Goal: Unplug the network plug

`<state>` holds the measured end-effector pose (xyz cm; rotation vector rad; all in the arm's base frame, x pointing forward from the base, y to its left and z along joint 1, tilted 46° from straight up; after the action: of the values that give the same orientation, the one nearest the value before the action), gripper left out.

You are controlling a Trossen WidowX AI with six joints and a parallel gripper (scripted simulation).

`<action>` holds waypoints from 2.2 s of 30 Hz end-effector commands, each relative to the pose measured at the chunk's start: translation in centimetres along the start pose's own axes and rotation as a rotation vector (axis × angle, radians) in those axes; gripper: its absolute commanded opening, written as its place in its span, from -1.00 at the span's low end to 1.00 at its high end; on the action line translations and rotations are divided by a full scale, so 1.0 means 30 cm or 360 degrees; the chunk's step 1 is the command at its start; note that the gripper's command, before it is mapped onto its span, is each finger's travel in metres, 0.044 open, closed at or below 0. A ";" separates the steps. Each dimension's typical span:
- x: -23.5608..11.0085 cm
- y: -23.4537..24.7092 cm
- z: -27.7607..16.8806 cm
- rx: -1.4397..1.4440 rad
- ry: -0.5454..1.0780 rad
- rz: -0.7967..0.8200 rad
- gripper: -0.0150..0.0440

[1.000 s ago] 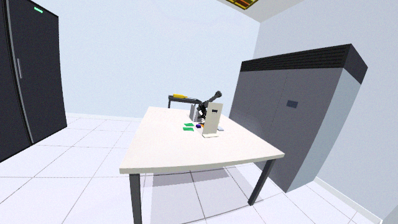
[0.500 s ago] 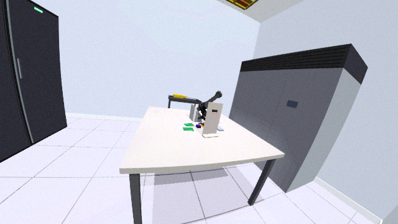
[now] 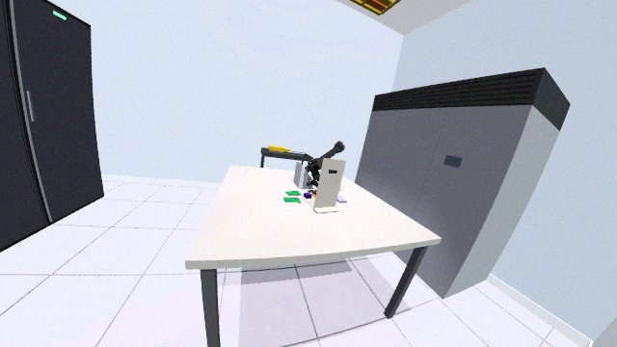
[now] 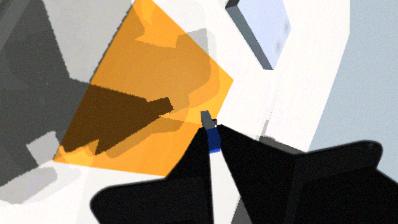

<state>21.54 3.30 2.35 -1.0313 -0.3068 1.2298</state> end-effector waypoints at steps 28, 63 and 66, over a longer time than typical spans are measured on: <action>0.043 0.040 0.018 0.0034 -0.0002 -0.0004 -0.49; 0.075 0.036 0.032 0.0020 -0.0012 -0.0025 -0.49; 0.075 0.036 0.032 0.0020 -0.0012 -0.0025 -0.49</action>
<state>21.02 5.72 1.32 -1.0115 -0.3120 1.2204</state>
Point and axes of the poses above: the point midway between the two fingers, 35 mm back from their tips, its own x axis out along the fingers, its own y axis across the jaws, z = x × y, the point moved 7 cm from there along -x, back along the fingers, and after that the axes turned 1 degree about x, right-handed, at the moved point
